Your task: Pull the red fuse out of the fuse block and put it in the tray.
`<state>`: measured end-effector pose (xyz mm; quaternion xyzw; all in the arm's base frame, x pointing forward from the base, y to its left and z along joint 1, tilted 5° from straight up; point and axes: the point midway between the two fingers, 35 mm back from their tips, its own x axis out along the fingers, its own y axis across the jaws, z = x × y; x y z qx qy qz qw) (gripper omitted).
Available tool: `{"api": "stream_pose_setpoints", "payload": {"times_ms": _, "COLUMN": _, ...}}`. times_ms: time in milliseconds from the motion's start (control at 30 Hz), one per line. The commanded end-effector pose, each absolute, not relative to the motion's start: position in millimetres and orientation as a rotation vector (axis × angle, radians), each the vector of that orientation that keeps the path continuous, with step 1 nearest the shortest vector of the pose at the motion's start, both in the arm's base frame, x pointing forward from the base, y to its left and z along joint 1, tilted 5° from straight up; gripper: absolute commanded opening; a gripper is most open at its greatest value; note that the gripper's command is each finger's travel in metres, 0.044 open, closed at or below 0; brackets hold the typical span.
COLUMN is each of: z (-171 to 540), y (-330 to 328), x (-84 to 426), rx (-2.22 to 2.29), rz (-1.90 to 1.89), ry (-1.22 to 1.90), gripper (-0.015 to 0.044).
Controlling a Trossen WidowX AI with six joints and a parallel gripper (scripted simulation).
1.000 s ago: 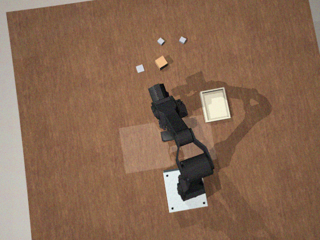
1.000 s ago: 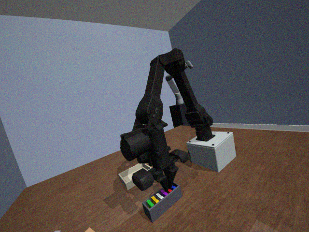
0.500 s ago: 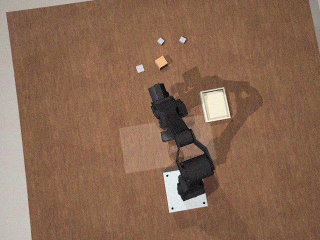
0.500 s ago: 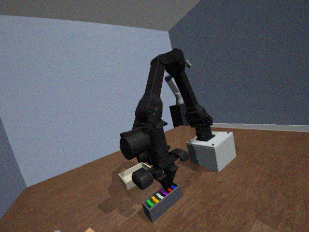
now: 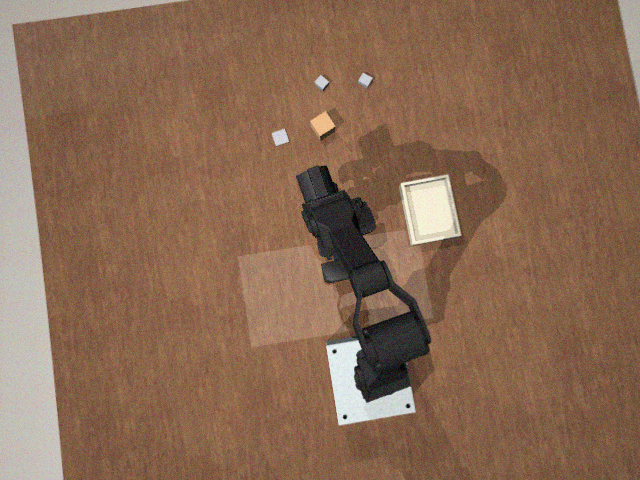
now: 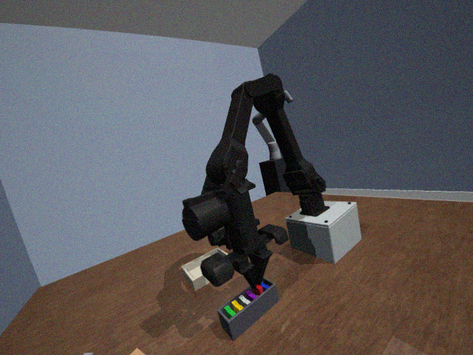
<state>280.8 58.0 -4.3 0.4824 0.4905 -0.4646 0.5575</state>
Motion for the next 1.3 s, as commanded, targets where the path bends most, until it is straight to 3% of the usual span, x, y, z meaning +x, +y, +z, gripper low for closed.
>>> {"api": "stream_pose_setpoints", "payload": {"times_ms": 0, "z": -2, "y": 59, "x": 281, "rx": 1.140, "rz": -1.096, "ry": 1.158, "gripper": 0.0000}}
{"api": "stream_pose_setpoints", "payload": {"times_ms": 1267, "z": 17, "y": 59, "x": 279, "rx": 1.140, "rz": -1.094, "ry": 1.160, "gripper": 0.0000}}
